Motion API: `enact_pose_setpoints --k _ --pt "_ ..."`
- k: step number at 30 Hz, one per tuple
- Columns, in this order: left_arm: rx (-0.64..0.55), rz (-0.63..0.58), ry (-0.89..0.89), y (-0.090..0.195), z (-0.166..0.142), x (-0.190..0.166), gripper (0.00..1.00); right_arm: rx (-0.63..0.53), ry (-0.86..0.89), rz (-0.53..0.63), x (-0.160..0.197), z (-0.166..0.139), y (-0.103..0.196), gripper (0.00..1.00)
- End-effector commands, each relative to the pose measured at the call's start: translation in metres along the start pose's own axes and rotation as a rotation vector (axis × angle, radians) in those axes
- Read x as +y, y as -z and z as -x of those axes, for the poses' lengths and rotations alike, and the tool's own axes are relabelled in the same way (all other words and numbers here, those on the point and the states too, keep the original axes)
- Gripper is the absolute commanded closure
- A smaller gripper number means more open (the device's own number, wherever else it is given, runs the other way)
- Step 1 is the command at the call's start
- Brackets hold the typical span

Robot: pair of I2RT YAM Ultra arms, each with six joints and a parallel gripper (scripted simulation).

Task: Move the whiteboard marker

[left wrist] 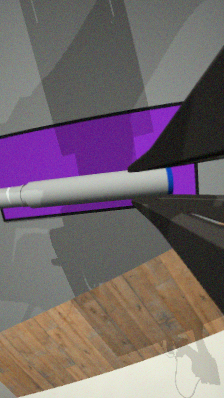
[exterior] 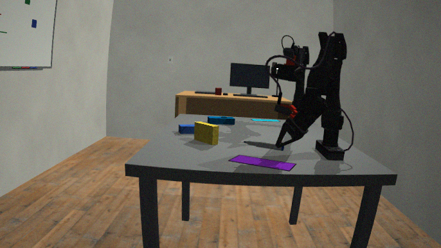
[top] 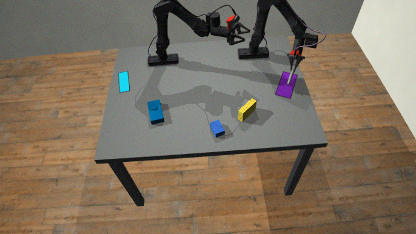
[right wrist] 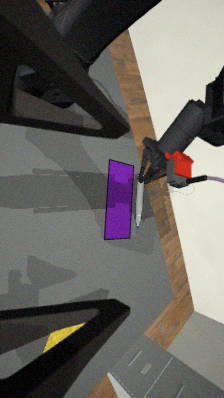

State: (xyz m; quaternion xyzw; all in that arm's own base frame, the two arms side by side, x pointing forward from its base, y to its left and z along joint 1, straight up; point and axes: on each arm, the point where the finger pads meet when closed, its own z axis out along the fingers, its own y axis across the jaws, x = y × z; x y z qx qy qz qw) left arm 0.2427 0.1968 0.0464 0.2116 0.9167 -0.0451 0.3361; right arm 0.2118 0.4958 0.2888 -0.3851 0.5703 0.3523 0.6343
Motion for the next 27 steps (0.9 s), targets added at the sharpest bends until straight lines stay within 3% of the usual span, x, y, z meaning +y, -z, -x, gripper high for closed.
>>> enact_pose_setpoints --k 1,8,13,18,27 --pt "-0.019 -0.030 0.027 0.021 0.016 -0.006 0.90 -0.027 0.003 0.019 0.006 0.011 0.005 0.00" --pt "-0.018 -0.037 0.033 0.019 0.014 -0.006 0.90 0.096 0.010 -0.014 -0.004 -0.005 0.014 0.00" --pt "-0.018 -0.037 0.035 0.019 0.014 -0.006 0.90 0.167 0.009 -0.033 -0.012 0.006 0.033 0.00" --pt "-0.018 -0.037 0.036 0.019 0.014 -0.006 0.90 0.290 0.018 -0.083 -0.034 0.032 0.098 0.00" --pt "-0.010 -0.039 0.034 0.016 0.013 -0.008 0.90 0.321 0.016 -0.154 -0.064 0.082 0.234 0.00"
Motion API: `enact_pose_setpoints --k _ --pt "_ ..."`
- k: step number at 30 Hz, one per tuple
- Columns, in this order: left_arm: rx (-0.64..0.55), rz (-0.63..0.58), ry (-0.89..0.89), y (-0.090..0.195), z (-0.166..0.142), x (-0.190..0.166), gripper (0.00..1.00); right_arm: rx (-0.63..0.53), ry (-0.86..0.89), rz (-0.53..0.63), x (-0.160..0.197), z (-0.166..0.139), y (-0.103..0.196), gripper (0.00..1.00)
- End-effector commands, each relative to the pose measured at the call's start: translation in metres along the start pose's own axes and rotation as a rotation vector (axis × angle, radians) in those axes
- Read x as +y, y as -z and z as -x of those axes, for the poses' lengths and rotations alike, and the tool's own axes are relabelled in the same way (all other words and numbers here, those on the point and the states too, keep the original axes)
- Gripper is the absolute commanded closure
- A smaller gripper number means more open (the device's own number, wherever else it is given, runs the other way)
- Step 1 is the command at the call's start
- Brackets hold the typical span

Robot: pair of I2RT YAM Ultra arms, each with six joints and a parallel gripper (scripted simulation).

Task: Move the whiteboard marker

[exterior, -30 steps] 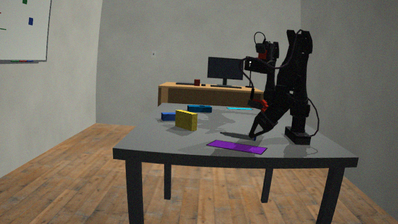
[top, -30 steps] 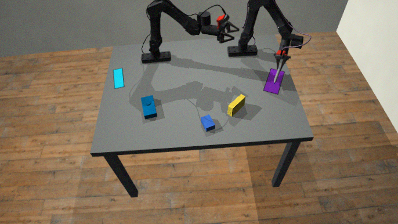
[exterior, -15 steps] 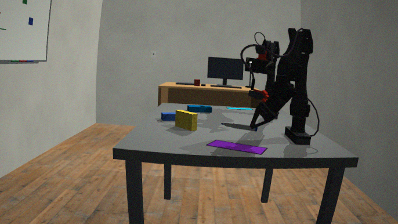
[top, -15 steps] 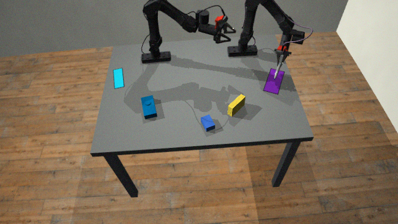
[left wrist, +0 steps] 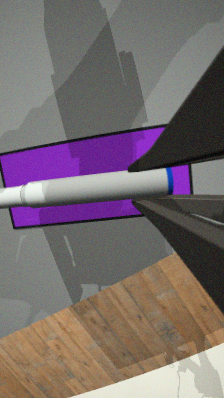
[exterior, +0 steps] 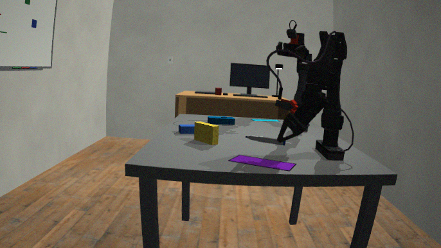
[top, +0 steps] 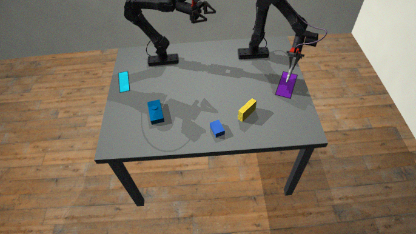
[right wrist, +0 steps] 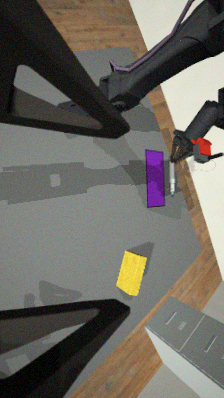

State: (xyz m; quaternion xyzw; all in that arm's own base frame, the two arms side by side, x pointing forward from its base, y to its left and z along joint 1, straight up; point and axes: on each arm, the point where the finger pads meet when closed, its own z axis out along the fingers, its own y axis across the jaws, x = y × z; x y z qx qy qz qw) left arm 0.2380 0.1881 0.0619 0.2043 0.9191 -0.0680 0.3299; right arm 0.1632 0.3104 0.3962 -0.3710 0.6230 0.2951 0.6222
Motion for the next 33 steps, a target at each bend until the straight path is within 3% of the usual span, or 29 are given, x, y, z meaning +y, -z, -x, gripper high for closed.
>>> enact_pose_setpoints --k 1,3,8,14,20,27,33 --pt "-0.013 0.000 0.004 0.003 0.003 0.001 0.90 0.204 0.017 -0.051 -0.024 -0.036 0.064 0.00" --pt "-0.013 0.000 0.004 0.003 0.003 0.001 0.90 0.204 0.017 -0.051 -0.024 -0.036 0.064 0.00" --pt "-0.013 0.000 0.004 0.003 0.003 0.001 0.90 0.195 0.011 -0.077 -0.039 -0.039 0.120 0.00" --pt "-0.013 0.034 0.033 -0.001 0.010 -0.007 0.90 0.176 0.005 -0.087 -0.046 -0.041 0.146 0.00" --pt "0.001 0.053 0.079 -0.010 0.022 -0.039 0.90 0.159 0.001 -0.089 -0.047 -0.039 0.152 0.00" --pt "0.028 0.079 0.140 -0.028 0.042 -0.111 0.90 0.142 -0.001 -0.091 -0.048 -0.035 0.152 0.00" --pt "0.022 0.160 0.183 -0.032 0.055 -0.135 0.90 0.142 -0.001 -0.091 -0.048 -0.035 0.152 0.00"
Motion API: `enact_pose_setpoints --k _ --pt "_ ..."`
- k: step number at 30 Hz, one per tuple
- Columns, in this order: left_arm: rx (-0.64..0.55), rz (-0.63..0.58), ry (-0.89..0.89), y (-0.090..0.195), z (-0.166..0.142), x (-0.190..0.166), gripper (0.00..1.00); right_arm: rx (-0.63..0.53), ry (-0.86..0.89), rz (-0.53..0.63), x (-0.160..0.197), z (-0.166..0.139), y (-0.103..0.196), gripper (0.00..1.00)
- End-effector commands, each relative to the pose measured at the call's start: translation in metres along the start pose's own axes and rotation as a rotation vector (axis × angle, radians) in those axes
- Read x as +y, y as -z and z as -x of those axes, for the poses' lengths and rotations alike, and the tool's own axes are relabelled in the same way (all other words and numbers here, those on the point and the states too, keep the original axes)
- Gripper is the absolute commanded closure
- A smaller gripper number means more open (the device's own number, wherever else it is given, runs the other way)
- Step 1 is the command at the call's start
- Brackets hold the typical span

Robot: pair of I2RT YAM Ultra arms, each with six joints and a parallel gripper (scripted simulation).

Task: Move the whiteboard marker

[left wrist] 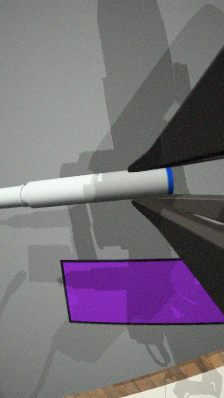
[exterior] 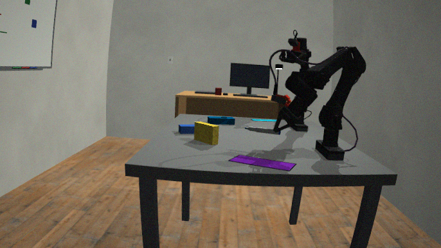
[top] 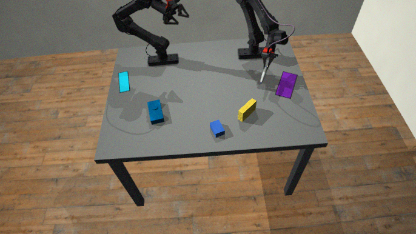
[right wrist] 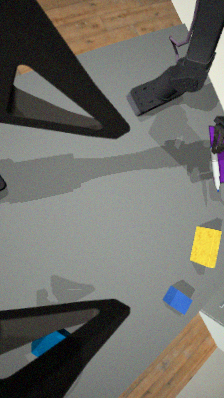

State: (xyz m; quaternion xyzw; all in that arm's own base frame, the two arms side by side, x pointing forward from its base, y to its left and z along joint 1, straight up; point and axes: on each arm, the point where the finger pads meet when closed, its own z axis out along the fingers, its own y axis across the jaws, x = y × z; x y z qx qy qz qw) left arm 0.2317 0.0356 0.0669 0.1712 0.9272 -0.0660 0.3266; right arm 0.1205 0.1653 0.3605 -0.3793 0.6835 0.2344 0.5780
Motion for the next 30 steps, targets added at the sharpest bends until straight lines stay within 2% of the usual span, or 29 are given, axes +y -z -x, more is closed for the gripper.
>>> enact_pose_setpoints --k 1,11,14,19,21,30 --pt "0.009 0.145 0.126 -0.001 0.008 0.003 0.90 -0.038 -0.019 -0.021 -0.007 0.010 0.012 0.00" --pt "-0.002 0.198 0.156 -0.012 0.025 -0.024 0.90 -0.038 -0.019 -0.021 -0.007 0.010 0.012 0.00" --pt "-0.023 0.215 0.168 -0.013 0.042 -0.033 0.90 -0.038 -0.019 -0.021 -0.007 0.010 0.012 0.00" --pt "-0.031 0.210 0.165 -0.024 0.058 -0.059 0.90 -0.030 -0.011 -0.007 -0.004 0.009 0.009 0.00" --pt "-0.031 0.210 0.165 -0.024 0.058 -0.059 0.90 -0.030 -0.011 -0.007 -0.004 0.009 0.009 0.00" --pt "-0.035 0.116 0.055 -0.044 0.089 -0.157 0.90 -0.030 -0.011 -0.007 -0.004 0.009 0.009 0.00"
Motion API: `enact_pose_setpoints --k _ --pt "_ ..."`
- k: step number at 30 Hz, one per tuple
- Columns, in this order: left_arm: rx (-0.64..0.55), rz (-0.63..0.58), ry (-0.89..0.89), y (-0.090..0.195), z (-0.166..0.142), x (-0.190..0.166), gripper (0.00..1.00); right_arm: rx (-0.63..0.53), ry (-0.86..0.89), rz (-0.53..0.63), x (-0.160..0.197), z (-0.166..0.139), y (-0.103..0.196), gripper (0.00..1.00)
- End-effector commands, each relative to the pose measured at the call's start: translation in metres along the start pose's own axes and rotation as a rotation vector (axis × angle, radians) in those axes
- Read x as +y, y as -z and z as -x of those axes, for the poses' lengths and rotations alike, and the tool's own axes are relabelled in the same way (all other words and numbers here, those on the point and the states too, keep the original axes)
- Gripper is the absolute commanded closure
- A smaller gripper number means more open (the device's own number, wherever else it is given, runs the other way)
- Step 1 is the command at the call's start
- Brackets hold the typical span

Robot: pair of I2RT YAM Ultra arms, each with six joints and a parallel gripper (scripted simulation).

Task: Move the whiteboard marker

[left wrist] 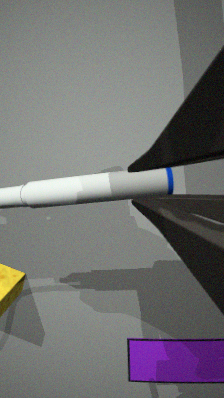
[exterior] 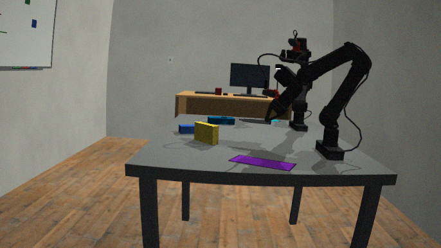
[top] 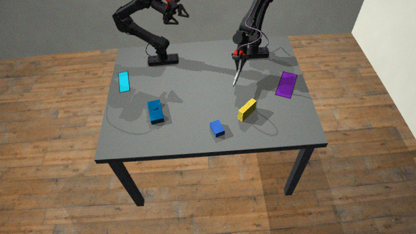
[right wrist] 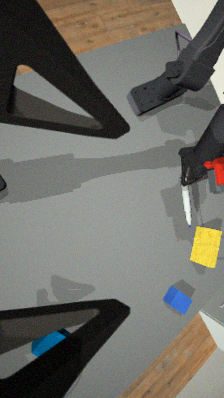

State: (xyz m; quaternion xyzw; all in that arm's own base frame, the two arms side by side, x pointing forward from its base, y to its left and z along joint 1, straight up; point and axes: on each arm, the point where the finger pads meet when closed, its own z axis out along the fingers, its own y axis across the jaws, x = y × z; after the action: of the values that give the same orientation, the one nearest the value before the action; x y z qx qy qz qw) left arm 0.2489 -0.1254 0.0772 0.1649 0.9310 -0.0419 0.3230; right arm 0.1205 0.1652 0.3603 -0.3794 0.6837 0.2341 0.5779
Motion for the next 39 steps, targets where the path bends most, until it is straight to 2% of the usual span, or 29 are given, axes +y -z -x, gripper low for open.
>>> enact_pose_setpoints --k 1,6,10,15,23,25,39 --pt "-0.050 0.057 0.045 -0.005 0.029 -0.026 0.90 -0.031 -0.011 -0.007 -0.004 0.009 0.009 0.00" --pt "-0.056 -0.019 -0.057 -0.005 0.031 -0.102 0.90 -0.031 -0.011 -0.007 -0.004 0.009 0.009 0.00" --pt "-0.045 -0.028 -0.083 -0.004 0.028 -0.114 0.90 -0.031 -0.011 -0.007 -0.004 0.009 0.009 0.00" --pt "-0.060 -0.080 -0.158 -0.004 0.031 -0.121 0.90 -0.031 -0.011 -0.007 -0.004 0.009 0.009 0.00" --pt "-0.117 -0.291 -0.502 0.000 0.026 -0.127 0.90 -0.031 -0.011 -0.007 -0.004 0.009 0.009 0.00" --pt "-0.117 -0.291 -0.502 0.000 0.026 -0.127 0.90 -0.031 -0.011 -0.007 -0.004 0.009 0.009 0.00" --pt "-0.164 -0.542 -0.925 0.000 0.019 -0.121 0.90 -0.031 -0.011 -0.007 -0.004 0.009 0.009 0.00"
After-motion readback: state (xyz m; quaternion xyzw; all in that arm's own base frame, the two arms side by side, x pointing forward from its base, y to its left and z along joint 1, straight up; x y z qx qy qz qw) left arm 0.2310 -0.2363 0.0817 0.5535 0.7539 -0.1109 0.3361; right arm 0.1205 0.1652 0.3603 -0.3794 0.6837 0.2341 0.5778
